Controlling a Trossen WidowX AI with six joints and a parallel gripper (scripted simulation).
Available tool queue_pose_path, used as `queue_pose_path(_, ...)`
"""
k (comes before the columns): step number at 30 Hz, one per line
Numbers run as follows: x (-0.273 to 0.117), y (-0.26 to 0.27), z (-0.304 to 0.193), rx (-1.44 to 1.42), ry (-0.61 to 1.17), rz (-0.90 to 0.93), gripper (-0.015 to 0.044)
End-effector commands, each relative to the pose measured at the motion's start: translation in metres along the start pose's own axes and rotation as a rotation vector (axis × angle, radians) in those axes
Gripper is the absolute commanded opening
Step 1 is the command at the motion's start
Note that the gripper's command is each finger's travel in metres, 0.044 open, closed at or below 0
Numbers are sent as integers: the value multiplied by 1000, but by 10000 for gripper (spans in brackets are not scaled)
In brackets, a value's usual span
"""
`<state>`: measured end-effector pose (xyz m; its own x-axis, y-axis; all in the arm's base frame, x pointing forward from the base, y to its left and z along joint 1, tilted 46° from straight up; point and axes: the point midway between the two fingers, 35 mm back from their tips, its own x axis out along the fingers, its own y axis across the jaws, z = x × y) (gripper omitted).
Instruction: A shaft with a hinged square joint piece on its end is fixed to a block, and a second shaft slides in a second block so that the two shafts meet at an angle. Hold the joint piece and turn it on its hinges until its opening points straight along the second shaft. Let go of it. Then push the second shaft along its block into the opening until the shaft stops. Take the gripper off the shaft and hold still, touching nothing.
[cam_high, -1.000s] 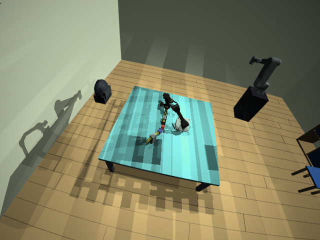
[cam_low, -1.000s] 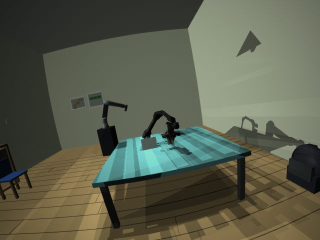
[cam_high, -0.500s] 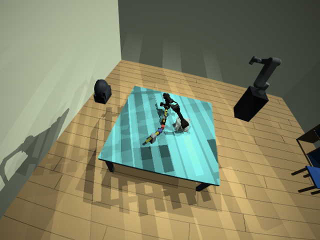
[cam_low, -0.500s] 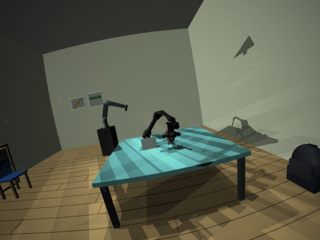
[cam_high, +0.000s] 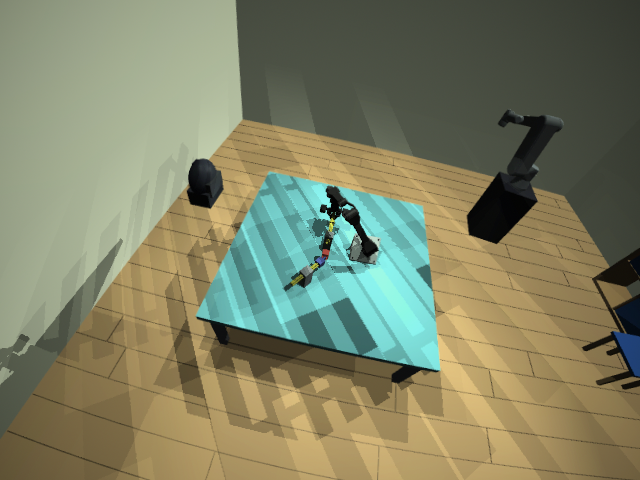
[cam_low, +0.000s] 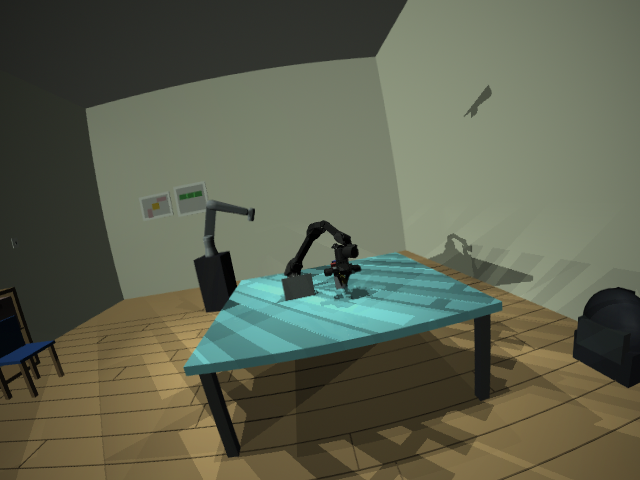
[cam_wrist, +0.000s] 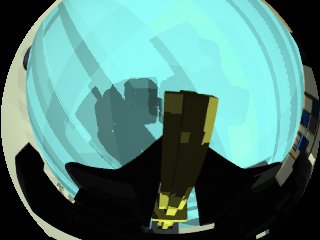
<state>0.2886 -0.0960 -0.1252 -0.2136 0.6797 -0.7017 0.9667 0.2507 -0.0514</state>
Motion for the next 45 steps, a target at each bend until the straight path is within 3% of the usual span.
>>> queue_pose_path(1,0,0,0,0,0,0,67)
queue_pose_path(38,0,0,0,0,0,0,67)
queue_pose_path(45,0,0,0,0,0,0,20)
